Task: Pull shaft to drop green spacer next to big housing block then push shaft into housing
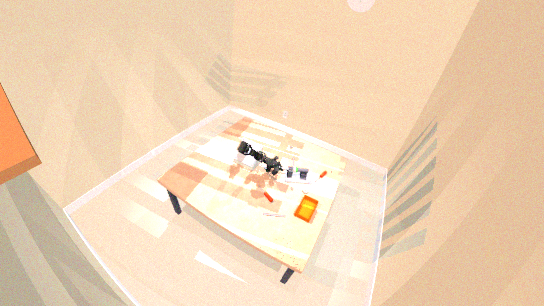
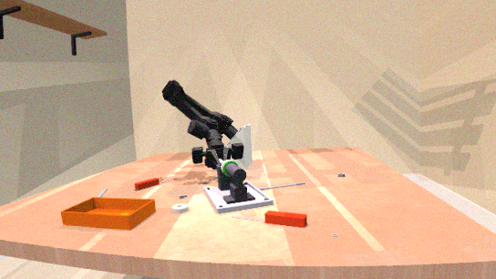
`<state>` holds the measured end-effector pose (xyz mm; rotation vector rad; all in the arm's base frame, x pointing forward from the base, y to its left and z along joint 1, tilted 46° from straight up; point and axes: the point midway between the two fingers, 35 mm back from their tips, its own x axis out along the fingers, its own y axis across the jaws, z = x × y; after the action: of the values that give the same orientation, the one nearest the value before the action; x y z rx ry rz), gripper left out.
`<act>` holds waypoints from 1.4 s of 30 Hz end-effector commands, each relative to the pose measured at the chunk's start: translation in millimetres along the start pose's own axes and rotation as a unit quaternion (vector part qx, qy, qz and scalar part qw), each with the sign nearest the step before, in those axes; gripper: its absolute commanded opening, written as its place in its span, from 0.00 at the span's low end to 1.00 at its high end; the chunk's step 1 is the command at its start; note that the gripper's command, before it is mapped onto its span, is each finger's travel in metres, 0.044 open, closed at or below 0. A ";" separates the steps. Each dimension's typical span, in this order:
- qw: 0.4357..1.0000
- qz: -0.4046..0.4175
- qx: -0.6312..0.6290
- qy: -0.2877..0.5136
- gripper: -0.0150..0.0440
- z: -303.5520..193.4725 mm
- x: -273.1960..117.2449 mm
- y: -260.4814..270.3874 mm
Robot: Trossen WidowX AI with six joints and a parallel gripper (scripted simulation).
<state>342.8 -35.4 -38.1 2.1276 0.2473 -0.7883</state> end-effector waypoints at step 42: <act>1.000 0.001 -0.002 -0.001 0.25 3.1 -5.1 0.1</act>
<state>338.1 -37.0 -36.5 2.1274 0.2473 -0.7886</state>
